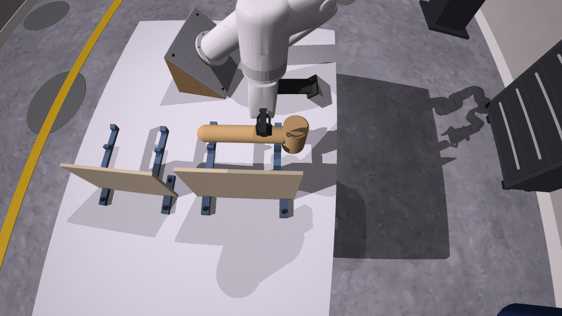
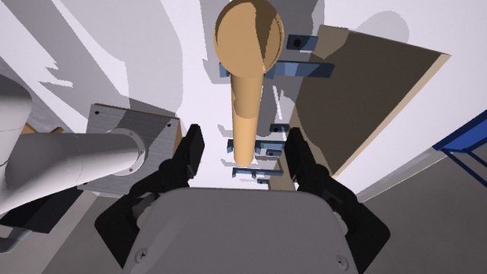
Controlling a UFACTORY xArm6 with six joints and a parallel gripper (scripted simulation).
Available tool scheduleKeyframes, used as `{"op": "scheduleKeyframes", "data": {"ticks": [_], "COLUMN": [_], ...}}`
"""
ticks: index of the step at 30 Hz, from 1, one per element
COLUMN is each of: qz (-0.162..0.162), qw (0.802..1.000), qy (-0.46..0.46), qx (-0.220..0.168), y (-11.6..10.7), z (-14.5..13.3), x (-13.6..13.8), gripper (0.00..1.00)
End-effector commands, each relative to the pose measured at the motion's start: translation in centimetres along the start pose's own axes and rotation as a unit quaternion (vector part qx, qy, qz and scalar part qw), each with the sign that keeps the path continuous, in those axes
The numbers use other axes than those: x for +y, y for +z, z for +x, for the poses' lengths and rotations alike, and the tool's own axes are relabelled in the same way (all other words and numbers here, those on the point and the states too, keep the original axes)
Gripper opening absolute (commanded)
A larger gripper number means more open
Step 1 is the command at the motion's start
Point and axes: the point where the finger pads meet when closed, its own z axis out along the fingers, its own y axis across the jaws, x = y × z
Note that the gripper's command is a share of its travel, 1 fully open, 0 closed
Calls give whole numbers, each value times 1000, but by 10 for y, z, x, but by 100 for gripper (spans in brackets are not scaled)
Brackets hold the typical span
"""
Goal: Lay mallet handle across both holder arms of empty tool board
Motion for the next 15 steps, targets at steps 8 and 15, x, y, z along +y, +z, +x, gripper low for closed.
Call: {"op": "scheduleKeyframes", "data": {"ticks": [8,15], "qz": [-2,-1], "qw": [1000,1000], "qy": [0,1], "qx": [1,0], "y": [67,98], "z": [1,1], "x": [1,0], "gripper": [100,100]}}
